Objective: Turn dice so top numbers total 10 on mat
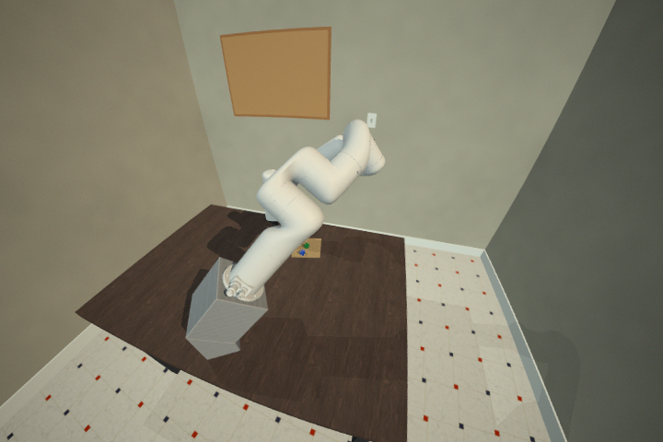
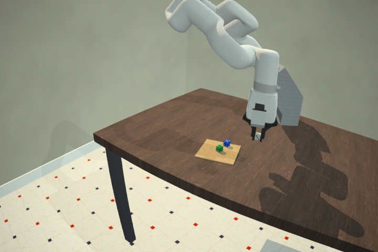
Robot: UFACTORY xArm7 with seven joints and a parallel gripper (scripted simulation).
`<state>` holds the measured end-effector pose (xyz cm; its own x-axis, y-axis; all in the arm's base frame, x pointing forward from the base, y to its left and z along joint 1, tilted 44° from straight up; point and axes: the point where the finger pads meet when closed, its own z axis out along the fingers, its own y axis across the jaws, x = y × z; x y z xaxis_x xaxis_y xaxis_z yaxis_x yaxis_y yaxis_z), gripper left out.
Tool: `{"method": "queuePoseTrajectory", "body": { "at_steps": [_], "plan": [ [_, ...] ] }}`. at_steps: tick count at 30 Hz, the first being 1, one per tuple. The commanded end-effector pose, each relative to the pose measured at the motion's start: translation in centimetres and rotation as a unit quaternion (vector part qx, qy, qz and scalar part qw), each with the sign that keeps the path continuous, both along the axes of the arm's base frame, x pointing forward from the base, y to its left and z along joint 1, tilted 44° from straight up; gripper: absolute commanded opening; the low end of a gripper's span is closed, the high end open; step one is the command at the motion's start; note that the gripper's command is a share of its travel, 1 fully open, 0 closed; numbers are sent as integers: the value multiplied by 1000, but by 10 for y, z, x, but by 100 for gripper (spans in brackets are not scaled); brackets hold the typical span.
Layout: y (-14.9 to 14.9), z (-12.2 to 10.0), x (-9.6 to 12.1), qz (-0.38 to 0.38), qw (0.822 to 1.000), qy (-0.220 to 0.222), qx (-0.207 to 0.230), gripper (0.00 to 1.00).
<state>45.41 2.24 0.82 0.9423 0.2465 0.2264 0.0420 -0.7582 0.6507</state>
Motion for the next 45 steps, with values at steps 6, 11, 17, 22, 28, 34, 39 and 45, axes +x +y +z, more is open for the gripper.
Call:
{"method": "queuePoseTrajectory", "body": {
  "at_steps": [6, 11, 17, 22, 28, 34, 39, 45],
  "plan": [
    [1, 1, 0, 35, 999, -42, 2, 15],
    [1, 1, -1, 64, 995, -76, 3, 15],
    [1, -1, -5, 130, 979, -154, 9, 15],
    [-2, -2, -7, 179, 960, -213, 10, 15],
    [-2, -3, -9, 221, 939, -262, 13, 15],
    [-3, -4, -11, 279, 901, -332, 16, 15],
    [-3, -4, -12, 314, 873, -373, 18, 15],
    [-3, -5, -14, 330, 859, -391, 21, 15]
  ]
}}
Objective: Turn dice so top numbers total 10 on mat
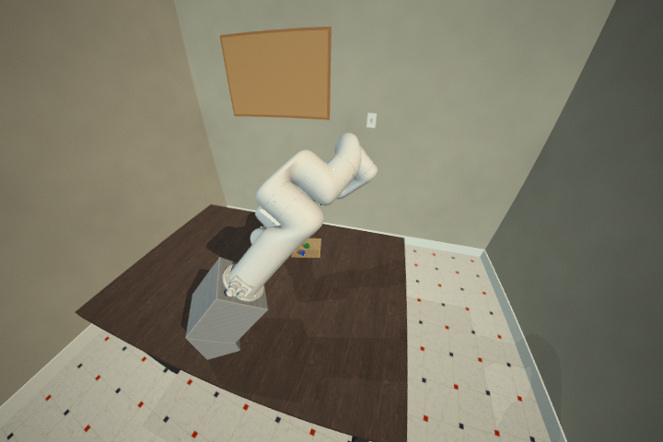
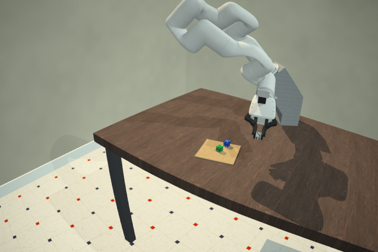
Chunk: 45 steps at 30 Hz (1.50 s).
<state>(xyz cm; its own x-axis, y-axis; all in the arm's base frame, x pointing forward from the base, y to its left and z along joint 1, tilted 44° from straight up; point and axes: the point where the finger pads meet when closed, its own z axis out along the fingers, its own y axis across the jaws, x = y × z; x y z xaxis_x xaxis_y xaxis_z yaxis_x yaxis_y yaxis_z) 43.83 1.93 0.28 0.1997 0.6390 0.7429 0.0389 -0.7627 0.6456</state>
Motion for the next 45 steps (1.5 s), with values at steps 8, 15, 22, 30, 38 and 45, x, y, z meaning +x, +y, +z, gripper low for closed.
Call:
{"method": "queuePoseTrajectory", "body": {
  "at_steps": [8, 15, 22, 30, 38, 45],
  "plan": [
    [0, 0, 2, 15, 1000, -22, 0, 15],
    [-5, -6, 5, 15, 1000, -22, 0, 15],
    [-16, -20, 11, 15, 1000, -22, 0, 15],
    [-34, -42, 21, 15, 1000, -22, 0, 15],
    [-43, -52, 26, 15, 1000, -22, 0, 15],
    [-44, -54, 27, 15, 1000, -22, 0, 15]
  ]
}}
